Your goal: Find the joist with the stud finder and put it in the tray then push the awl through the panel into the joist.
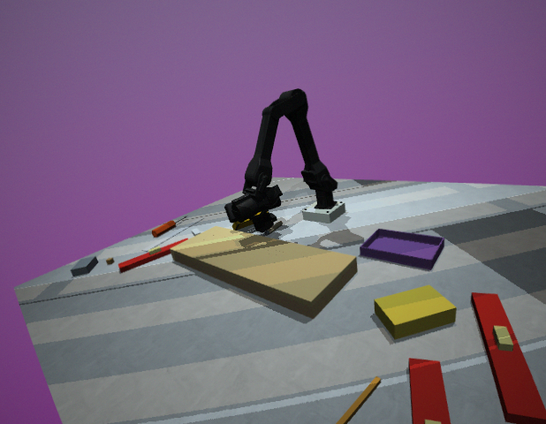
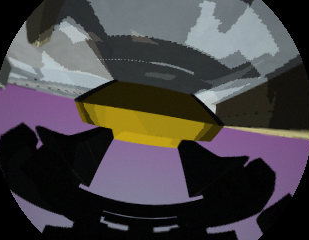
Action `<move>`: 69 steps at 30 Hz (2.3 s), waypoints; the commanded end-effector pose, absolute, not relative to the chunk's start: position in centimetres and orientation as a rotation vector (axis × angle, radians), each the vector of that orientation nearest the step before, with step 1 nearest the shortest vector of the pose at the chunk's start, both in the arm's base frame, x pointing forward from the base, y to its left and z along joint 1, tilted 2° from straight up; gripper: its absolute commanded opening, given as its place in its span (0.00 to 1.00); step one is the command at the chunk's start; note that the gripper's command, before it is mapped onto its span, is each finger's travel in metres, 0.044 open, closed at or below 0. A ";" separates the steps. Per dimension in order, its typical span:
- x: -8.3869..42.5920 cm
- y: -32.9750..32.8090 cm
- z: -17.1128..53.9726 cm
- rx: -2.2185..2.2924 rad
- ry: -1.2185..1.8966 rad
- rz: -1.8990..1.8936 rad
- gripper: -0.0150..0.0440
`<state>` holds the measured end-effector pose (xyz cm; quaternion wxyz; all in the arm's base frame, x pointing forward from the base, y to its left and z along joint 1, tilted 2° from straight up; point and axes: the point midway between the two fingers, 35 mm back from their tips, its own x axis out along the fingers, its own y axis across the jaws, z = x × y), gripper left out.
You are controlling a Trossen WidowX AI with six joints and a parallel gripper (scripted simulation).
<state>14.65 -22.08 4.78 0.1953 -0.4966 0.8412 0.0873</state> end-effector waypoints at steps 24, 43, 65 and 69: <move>14.7 -21.9 4.8 -1.388 2.360 0.241 0.90; 14.8 -21.9 4.8 -1.390 2.360 0.241 1.00; 15.7 -20.3 5.5 -1.388 2.356 0.245 1.00; 15.8 -19.9 5.7 -1.388 2.357 0.244 1.00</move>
